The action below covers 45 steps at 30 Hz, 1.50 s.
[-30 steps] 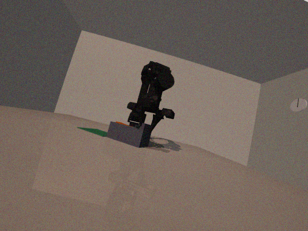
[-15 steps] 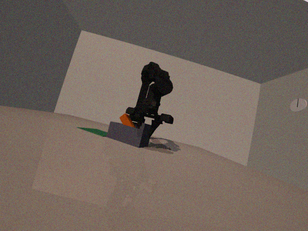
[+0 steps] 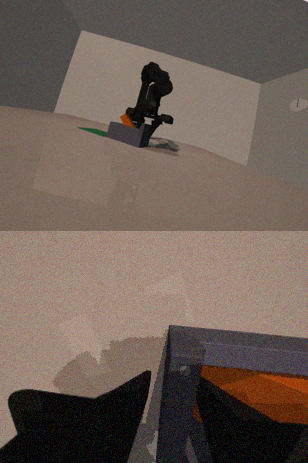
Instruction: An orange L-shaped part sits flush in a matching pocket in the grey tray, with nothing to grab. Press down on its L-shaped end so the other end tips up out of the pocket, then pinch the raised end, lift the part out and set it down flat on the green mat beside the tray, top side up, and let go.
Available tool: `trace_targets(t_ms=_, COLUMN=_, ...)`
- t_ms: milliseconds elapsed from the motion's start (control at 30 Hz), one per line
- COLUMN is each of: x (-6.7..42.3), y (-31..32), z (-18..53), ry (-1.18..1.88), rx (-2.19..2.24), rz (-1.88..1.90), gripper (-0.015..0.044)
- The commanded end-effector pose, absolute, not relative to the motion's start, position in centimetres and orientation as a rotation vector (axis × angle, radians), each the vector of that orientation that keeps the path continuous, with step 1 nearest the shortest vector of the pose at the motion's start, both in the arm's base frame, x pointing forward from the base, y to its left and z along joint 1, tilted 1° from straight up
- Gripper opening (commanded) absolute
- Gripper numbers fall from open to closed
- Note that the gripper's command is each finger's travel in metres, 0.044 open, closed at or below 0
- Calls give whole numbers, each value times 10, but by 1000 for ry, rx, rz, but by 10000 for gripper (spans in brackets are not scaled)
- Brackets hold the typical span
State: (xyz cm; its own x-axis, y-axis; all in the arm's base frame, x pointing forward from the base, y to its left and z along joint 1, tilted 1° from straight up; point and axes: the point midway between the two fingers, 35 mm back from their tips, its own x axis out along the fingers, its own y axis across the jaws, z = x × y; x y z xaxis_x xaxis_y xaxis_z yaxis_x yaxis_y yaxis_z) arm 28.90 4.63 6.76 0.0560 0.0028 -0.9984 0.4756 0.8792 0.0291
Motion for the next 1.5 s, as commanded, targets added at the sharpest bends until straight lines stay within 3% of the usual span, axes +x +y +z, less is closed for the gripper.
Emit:
trace_targets(t_ms=0, x=289, y=46, z=68, ry=1482, rx=399, rz=-373, gripper=180)
trace_targets(t_ms=500, x=292, y=56, z=82, ry=1489, rx=399, rz=-382, gripper=180)
trace_targets(t_ms=833, x=282, y=45, z=176, ry=1489, rx=398, rz=-383, gripper=180)
trace_targets(t_ms=1467, x=285, y=47, z=174, ry=1469, rx=411, rz=-377, gripper=180)
